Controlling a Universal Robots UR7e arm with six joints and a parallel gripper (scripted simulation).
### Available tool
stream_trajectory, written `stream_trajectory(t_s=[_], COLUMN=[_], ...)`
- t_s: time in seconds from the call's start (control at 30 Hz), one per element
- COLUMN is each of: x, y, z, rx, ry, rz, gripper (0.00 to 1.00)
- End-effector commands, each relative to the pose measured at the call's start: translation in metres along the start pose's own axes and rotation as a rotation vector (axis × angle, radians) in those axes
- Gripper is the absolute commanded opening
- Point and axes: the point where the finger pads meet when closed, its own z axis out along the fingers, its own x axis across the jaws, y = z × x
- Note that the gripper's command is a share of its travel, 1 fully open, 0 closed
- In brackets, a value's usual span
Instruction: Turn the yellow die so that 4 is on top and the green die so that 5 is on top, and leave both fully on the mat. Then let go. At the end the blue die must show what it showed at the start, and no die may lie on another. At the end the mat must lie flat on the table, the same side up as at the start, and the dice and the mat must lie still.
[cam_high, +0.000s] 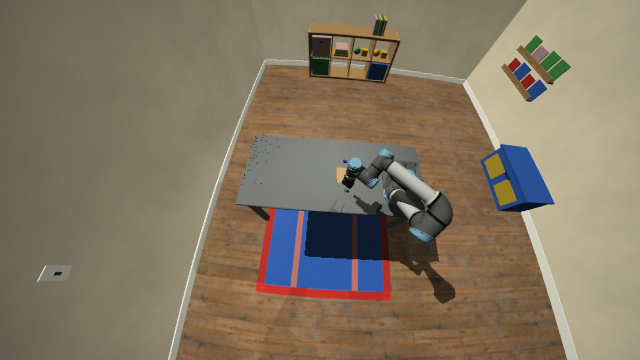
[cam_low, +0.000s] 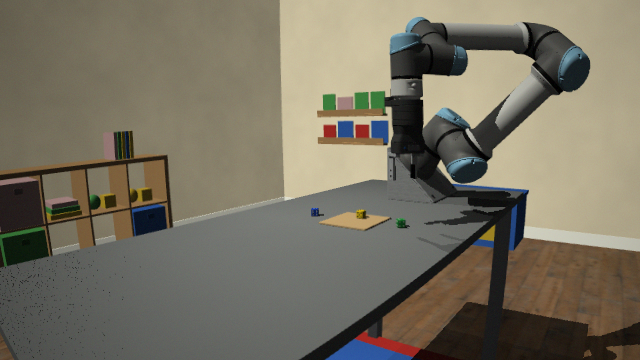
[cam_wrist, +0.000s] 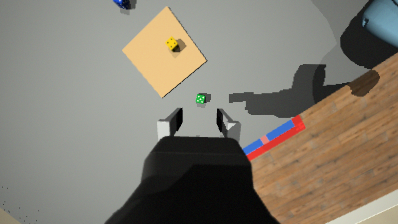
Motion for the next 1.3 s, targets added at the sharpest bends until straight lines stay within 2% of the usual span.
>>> stream_trajectory(t_s=[0.0,0.6,1.1,1.2,1.27], x=[-0.001,-0.007,-0.017,-0.017,-0.019], y=[0.0,-0.005,-0.009,-0.009,-0.009], z=[0.0,0.004,0.01,0.01,0.011], rx=[0.0,0.0,0.0,0.0,0.0], ry=[-0.001,-0.001,-0.001,-0.001,-0.001], rz=[-0.025,-0.267,-0.732,-0.735,-0.811], gripper=[1.0,1.0,1.0,1.0,1.0])
